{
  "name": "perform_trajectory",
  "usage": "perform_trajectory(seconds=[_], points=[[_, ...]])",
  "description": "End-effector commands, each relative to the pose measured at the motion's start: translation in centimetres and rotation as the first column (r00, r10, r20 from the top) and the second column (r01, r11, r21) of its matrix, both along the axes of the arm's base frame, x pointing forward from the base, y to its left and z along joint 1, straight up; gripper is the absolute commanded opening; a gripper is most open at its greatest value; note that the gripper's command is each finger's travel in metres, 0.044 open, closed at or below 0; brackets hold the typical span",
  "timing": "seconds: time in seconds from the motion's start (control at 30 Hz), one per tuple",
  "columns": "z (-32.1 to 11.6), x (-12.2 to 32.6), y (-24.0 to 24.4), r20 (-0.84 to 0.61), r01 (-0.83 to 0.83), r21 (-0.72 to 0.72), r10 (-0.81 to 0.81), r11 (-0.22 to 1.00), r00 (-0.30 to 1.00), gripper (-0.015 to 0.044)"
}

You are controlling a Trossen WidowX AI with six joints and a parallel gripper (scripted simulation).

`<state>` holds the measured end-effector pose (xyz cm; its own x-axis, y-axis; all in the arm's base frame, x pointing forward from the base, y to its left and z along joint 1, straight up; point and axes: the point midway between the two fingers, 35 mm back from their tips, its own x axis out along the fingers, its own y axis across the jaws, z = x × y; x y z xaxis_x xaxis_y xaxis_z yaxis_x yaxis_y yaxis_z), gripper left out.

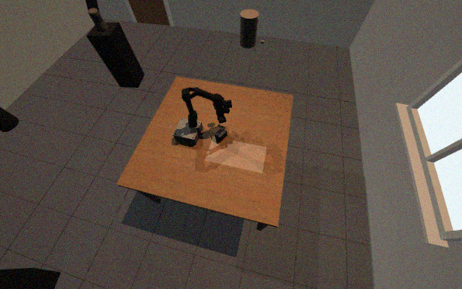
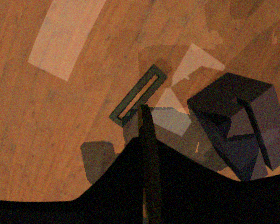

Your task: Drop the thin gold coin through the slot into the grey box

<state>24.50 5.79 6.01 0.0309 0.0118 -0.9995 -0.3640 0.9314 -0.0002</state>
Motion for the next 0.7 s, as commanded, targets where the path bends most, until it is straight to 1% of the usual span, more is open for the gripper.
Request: perform_trajectory(seconds=[0.0,0.2,0.4,0.67], points=[[0.01,-0.13,0.09,0.000,-0.143,-0.005,0.143,0.990,0.990,0.0000],[0.03,-0.22,0.22,0.000,-0.345,-0.011,0.345,0.938,0.939,0.0000],[0.04,-0.31,0.35,0.000,-0.527,-0.017,0.527,0.850,0.850,0.0000],[0.05,-0.25,0.21,0.000,-0.548,-0.018,0.548,0.836,0.836,0.0000]])
